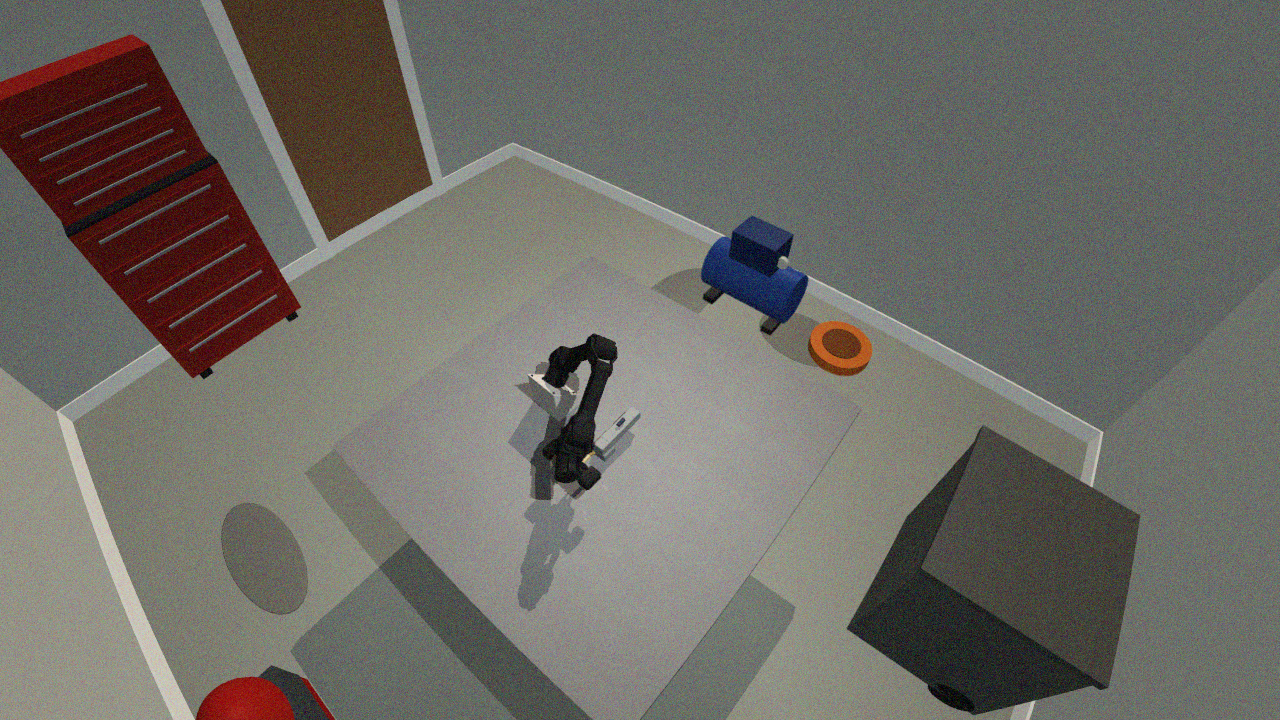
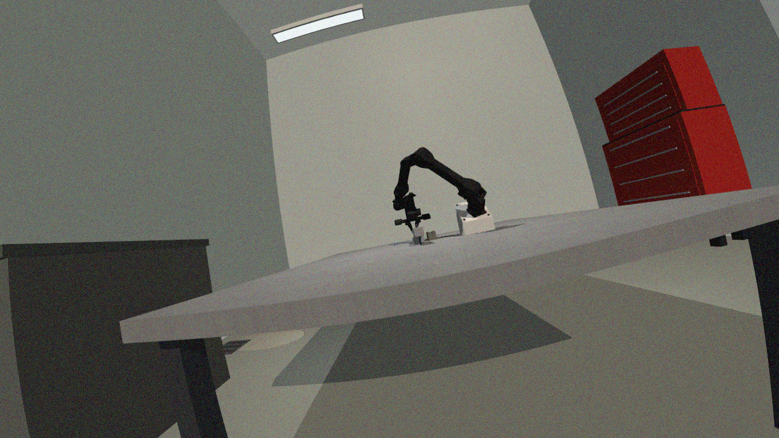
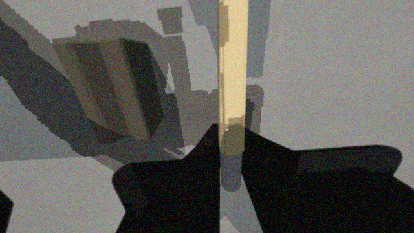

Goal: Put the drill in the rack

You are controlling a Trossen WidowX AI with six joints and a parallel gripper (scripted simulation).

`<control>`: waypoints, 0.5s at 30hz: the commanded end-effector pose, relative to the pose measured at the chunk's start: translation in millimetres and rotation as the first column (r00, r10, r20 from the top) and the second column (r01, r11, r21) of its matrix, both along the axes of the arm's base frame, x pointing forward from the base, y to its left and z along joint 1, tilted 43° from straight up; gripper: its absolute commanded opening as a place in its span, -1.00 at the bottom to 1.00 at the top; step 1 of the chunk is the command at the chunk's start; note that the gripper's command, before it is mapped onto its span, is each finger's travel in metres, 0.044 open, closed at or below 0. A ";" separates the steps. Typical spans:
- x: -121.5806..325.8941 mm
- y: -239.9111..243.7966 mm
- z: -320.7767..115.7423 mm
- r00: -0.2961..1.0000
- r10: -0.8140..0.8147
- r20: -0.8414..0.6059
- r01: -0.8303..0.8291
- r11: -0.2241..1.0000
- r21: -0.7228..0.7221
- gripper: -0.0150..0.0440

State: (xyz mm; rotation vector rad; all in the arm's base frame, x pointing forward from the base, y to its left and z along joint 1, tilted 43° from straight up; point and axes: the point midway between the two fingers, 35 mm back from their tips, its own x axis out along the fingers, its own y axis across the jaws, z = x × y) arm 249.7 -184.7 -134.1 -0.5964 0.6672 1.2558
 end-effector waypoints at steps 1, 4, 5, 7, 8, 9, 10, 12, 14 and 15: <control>-0.9 -2.4 2.2 1.000 0.001 0.000 -0.001 1.000 -0.003 -0.49; -1.0 -3.0 3.2 1.000 0.001 0.000 -0.001 1.000 -0.003 -0.49; -1.1 -3.2 3.6 1.000 0.001 0.000 -0.001 1.000 -0.003 -0.49; -1.2 -3.7 4.2 1.000 0.001 0.000 -0.001 1.000 -0.003 -0.49; -1.3 -3.9 4.6 1.000 0.001 0.000 -0.001 1.000 -0.003 -0.49; -1.3 -4.1 4.9 1.000 0.001 0.000 -0.001 1.000 -0.003 -0.49; -1.4 -4.3 5.2 1.000 0.001 0.000 -0.001 1.000 -0.003 -0.49; -1.5 -4.8 5.8 1.000 0.001 0.000 -0.001 1.000 -0.003 -0.49; -1.7 -5.2 6.5 1.000 0.001 0.000 -0.001 1.000 -0.003 -0.49; -1.8 -5.4 6.8 1.000 0.001 0.000 -0.001 1.000 -0.003 -0.49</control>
